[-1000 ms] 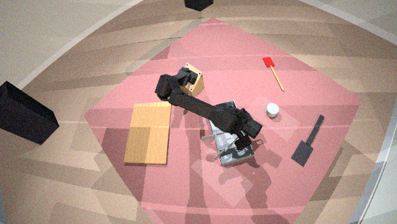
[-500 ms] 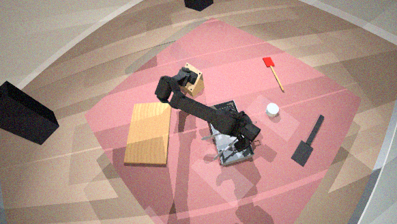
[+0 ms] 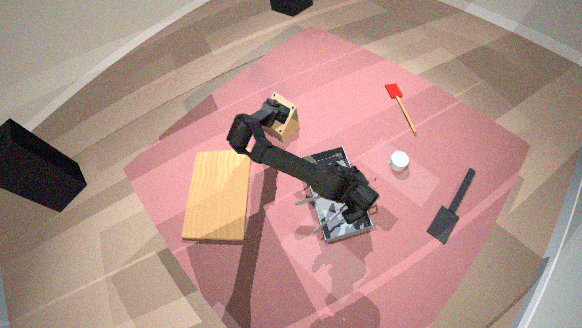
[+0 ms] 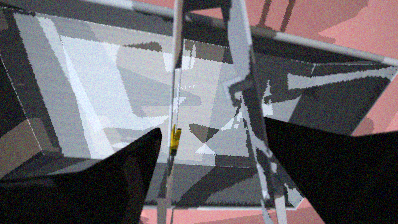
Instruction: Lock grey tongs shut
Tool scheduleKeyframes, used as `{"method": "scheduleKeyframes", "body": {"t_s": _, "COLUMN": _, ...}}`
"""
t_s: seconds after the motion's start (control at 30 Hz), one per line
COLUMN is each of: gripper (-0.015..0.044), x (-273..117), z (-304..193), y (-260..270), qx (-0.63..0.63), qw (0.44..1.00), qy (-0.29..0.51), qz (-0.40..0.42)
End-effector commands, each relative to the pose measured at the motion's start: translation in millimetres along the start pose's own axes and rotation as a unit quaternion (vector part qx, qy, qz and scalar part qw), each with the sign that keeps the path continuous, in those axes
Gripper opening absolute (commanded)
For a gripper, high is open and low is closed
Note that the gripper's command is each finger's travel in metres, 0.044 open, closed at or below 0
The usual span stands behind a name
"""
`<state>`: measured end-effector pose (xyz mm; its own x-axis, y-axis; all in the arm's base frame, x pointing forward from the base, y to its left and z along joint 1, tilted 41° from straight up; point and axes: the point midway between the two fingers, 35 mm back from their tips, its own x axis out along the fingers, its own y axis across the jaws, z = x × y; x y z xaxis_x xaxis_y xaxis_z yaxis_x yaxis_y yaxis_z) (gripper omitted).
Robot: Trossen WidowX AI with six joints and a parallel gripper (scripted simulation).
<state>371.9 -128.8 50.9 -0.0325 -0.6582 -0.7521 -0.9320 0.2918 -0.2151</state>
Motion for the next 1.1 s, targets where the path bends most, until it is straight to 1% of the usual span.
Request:
{"method": "scheduleKeyframes", "body": {"t_s": 0.0, "gripper": 0.0414, "x": 0.0, "z": 0.0, "y": 0.0, "qx": 0.0, "qw": 1.0, "qy": 0.0, "qz": 0.0}}
{"method": "scheduleKeyframes", "body": {"t_s": 0.07, "gripper": 0.0361, "x": 0.0, "z": 0.0, "y": 0.0, "qx": 0.0, "qw": 1.0, "qy": 0.0, "qz": 0.0}}
{"method": "scheduleKeyframes", "body": {"t_s": 1.07, "gripper": 0.0161, "x": 0.0, "z": 0.0, "y": 0.0, "qx": 0.0, "qw": 1.0, "qy": 0.0, "qz": 0.0}}
